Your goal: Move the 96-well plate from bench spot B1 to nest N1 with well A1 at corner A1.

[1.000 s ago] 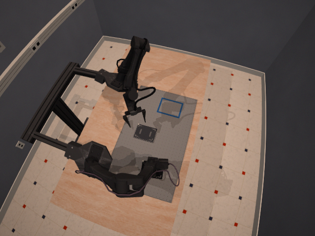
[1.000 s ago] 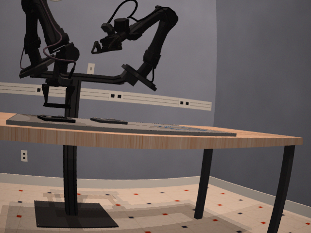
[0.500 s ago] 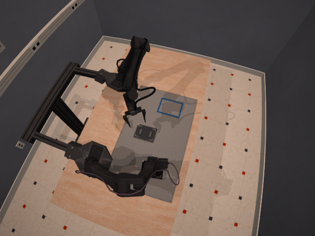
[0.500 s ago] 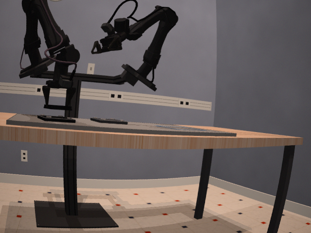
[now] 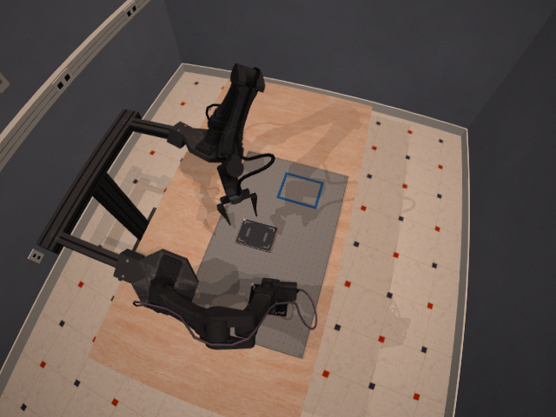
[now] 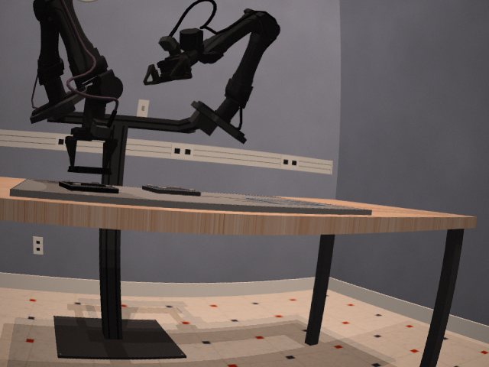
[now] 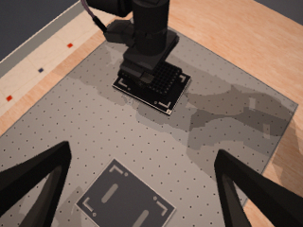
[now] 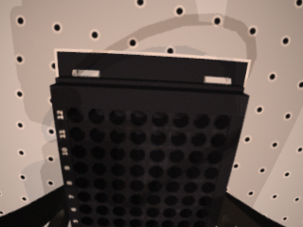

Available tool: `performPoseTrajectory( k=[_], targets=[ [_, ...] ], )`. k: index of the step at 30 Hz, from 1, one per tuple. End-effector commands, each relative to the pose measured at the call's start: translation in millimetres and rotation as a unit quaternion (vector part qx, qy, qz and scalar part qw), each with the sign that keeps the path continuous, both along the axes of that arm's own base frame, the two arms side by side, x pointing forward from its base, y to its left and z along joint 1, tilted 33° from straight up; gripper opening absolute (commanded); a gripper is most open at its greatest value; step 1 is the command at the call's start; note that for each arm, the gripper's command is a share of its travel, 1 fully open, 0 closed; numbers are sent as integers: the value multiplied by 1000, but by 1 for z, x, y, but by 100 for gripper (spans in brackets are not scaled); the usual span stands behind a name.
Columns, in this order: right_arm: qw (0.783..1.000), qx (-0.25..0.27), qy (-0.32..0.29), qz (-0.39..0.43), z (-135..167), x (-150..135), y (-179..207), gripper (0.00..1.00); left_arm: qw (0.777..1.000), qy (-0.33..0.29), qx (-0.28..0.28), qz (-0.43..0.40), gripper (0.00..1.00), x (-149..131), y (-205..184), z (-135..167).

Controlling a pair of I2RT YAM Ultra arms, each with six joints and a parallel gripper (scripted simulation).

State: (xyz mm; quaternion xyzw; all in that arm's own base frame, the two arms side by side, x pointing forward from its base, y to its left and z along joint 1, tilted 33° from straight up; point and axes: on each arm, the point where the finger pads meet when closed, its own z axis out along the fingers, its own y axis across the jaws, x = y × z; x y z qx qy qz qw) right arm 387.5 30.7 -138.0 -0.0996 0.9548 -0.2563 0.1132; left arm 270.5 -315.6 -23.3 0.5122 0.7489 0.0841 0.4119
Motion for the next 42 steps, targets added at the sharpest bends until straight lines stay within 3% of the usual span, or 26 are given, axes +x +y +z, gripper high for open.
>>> performPoseTrajectory(
  k=[1, 14, 21, 25, 30, 38, 42],
  targets=[
    [1000, 8, -13, 3, 5, 6, 9, 81, 1000, -6, -15, -3, 100, -2, -8, 6],
    [1000, 3, -5, 0, 2, 2, 6, 81, 1000, -6, -15, -3, 100, -2, -8, 6],
    [1000, -1, -2, 1, 17, -6, 12, 81, 1000, -6, -15, -3, 100, -2, -8, 6],
    [1000, 9, -22, 10, 19, 4, 17, 81, 1000, -6, -15, -3, 100, -2, -8, 6],
    [1000, -4, 3, -3, 17, -11, 6, 81, 1000, -6, -15, -3, 100, -2, -8, 6],
    [1000, -2, -6, 0, 18, -7, 12, 81, 1000, -6, -15, -3, 100, -2, -8, 6],
    [1000, 0, 0, 1, 3, -5, 8, 81, 1000, -6, -15, -3, 100, -2, -8, 6]
  ],
)
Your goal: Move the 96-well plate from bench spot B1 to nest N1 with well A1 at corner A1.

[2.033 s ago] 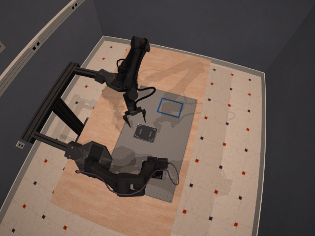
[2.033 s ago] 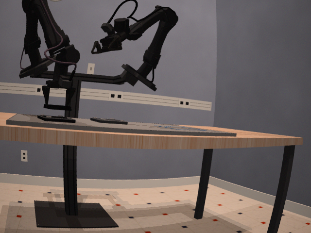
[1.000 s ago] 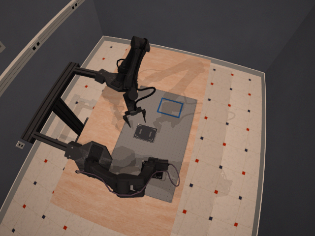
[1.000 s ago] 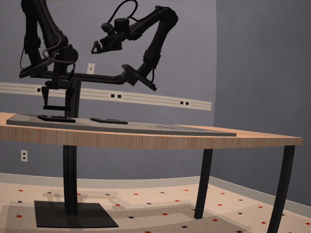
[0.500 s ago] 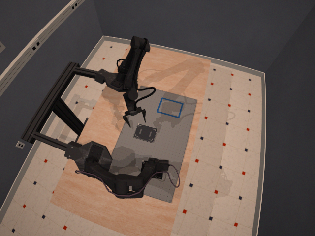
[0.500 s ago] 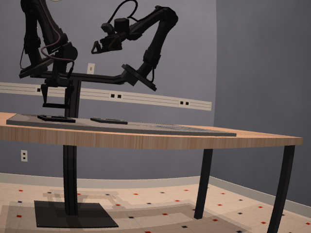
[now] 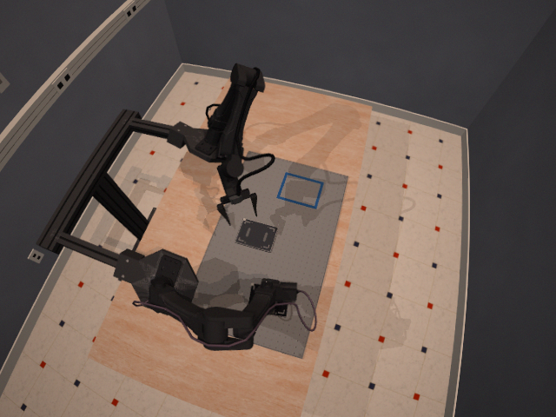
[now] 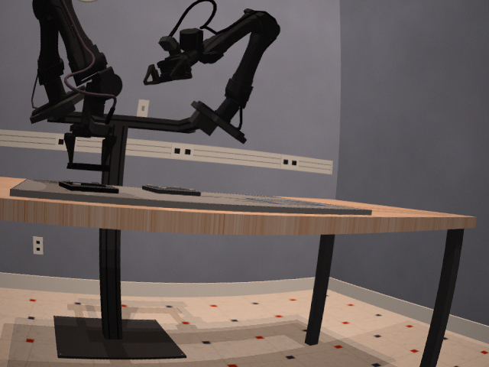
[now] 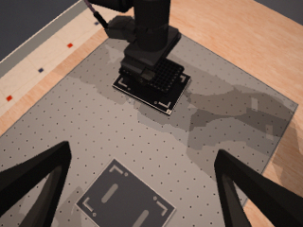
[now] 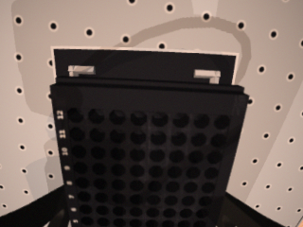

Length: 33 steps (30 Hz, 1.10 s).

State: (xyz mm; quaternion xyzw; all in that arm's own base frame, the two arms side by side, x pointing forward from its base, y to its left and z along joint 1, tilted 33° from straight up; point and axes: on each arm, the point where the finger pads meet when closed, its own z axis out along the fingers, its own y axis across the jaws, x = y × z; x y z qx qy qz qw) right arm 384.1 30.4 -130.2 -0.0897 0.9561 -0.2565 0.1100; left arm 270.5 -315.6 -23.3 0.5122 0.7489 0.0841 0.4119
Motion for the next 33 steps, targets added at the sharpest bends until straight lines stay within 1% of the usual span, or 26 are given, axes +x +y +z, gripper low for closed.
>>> performPoseTrajectory(
  k=[1, 13, 16, 33],
  targets=[
    [1000, -2, 4, 8, -8, -3, 6, 81, 1000, -6, -15, -3, 100, -2, -8, 6],
    [1000, -1, -1, 8, -4, -1, 6, 81, 1000, -6, -15, -3, 100, -2, -8, 6],
    [1000, 0, -20, 17, 2, 11, 7, 81, 1000, -6, -15, -3, 100, -2, -8, 6],
    [1000, 2, -21, 19, -2, 14, 7, 81, 1000, -6, -15, -3, 100, -2, -8, 6]
  ],
)
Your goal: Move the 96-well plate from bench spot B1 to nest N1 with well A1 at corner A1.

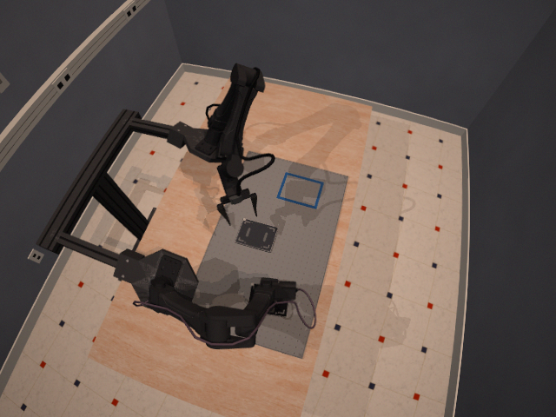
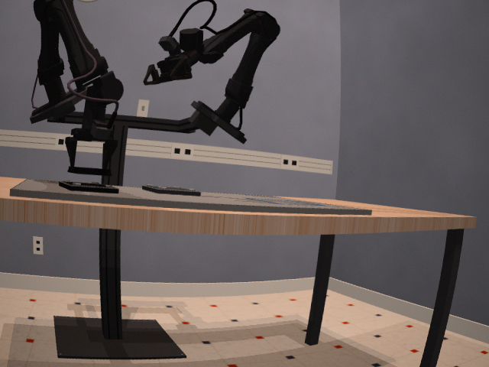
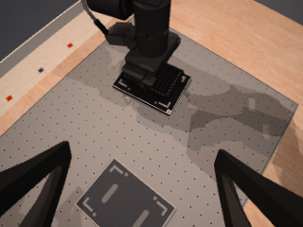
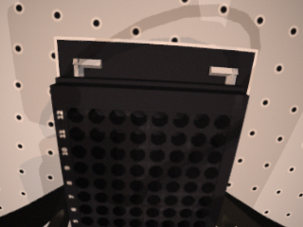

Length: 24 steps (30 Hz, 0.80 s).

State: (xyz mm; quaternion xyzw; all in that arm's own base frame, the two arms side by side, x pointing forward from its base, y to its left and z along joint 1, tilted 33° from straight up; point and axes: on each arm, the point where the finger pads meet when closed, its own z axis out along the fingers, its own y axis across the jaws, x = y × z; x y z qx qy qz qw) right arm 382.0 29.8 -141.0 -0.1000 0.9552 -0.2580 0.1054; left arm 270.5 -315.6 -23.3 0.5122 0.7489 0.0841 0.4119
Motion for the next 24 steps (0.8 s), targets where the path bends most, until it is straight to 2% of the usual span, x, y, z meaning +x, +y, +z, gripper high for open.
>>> performPoseTrajectory(
  k=[1, 17, 24],
  targets=[
    [1000, 6, -29, 9, 9, 18, 7, 81, 1000, -6, -15, -3, 100, -2, -8, 6],
    [1000, 5, -5, 3, -3, 12, 1, 81, 1000, -6, -15, -3, 100, -2, -8, 6],
    [1000, 11, -23, 5, -8, 26, -2, 81, 1000, -6, -15, -3, 100, -2, -8, 6]
  ],
)
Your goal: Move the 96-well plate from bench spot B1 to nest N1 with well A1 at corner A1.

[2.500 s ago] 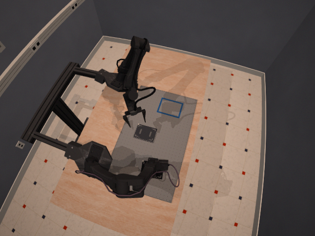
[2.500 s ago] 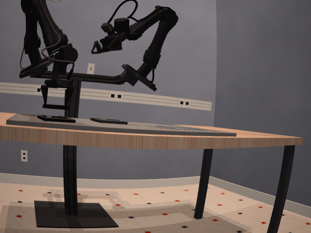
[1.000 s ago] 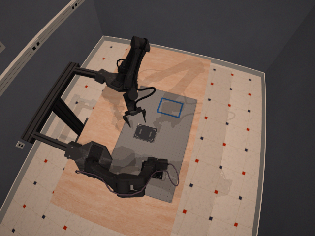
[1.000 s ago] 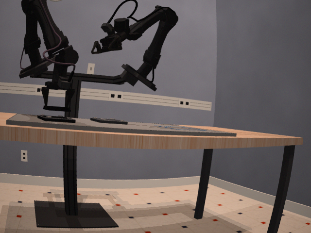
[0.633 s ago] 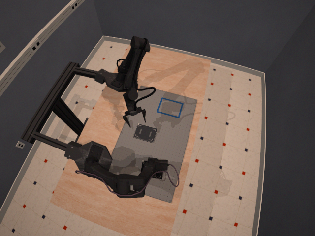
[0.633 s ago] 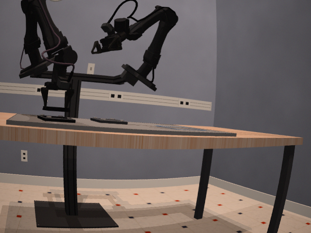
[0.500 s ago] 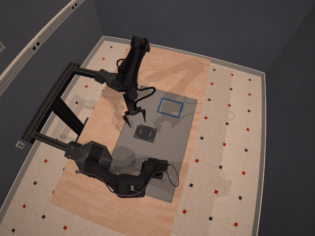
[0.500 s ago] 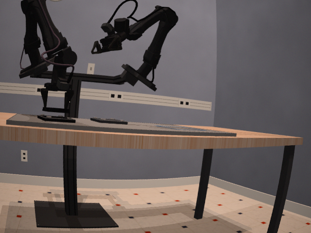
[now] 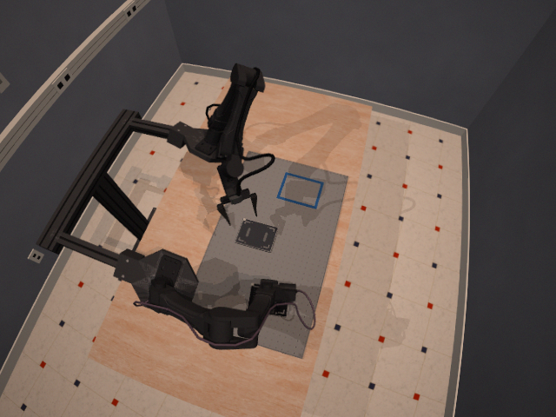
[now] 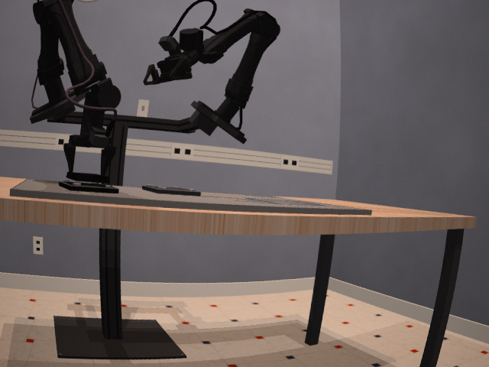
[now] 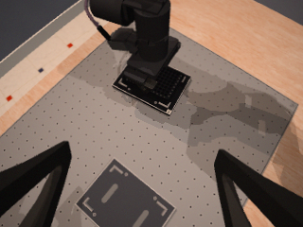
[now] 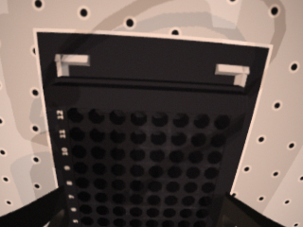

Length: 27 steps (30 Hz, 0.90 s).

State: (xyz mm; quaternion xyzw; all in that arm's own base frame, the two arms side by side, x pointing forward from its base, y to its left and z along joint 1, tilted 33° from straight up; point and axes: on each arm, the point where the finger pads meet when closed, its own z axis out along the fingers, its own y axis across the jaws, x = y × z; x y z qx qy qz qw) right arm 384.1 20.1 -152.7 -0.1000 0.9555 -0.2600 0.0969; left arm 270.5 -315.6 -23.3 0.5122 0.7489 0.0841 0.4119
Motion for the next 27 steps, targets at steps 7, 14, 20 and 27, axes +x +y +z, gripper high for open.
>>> performPoseTrajectory(
  k=[7, 14, 20, 27],
  targets=[
    [999, 12, -30, 5, -11, 26, -2, 81, 1000, -6, -15, -3, 100, -2, -8, 6],
    [1000, 9, -22, 2, -10, 19, -2, 81, 1000, -6, -15, -3, 100, -2, -8, 6],
    [1000, 7, -26, 1, 2, 14, 4, 81, 1000, -6, -15, -3, 100, -2, -8, 6],
    [1000, 0, -20, 3, 6, 4, 4, 100, 1000, -6, -15, -3, 100, -2, -8, 6]
  ],
)
